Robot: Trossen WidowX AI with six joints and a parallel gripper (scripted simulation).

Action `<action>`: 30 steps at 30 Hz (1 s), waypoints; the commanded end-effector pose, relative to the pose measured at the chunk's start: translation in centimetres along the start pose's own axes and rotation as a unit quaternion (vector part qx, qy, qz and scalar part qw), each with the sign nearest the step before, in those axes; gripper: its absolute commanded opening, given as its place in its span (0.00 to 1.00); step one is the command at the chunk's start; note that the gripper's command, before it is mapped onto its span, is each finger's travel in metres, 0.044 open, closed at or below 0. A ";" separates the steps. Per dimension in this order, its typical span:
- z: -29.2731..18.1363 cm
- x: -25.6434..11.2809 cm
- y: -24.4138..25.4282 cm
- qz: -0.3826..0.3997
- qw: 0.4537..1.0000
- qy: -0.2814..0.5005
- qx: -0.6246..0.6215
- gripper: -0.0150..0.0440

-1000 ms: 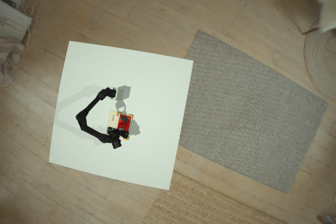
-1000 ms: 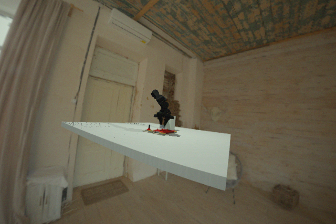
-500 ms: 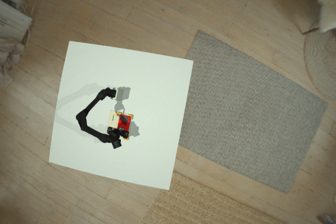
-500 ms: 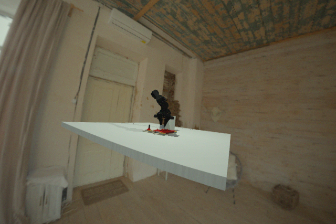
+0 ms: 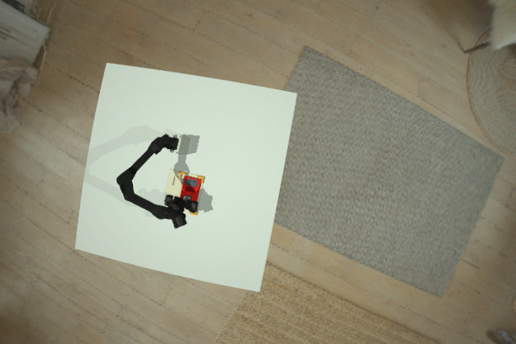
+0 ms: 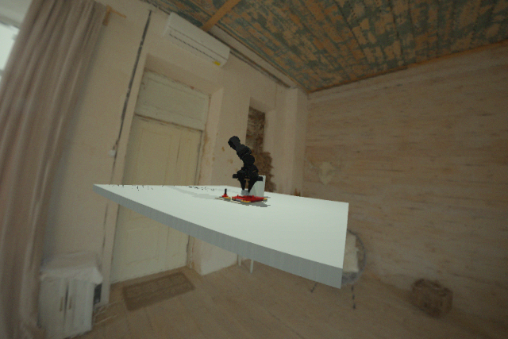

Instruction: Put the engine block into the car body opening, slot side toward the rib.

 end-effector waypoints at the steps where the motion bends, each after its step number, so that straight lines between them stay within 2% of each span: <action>1: 0.0 0.2 0.0 -0.002 1.000 -0.002 -0.003 0.52; 30: 0.0 0.7 -0.1 -0.002 1.000 -0.002 -0.002 0.52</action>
Point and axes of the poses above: the point midway between the two fingers, 35 mm back from their tips, its own x axis out along the fingers, its own y axis across the jaws, z = x × y, the point moved 5 cm from there along -x, back along the fingers, and after that the axes turned 12 degrees about x, right-handed, at the moved point
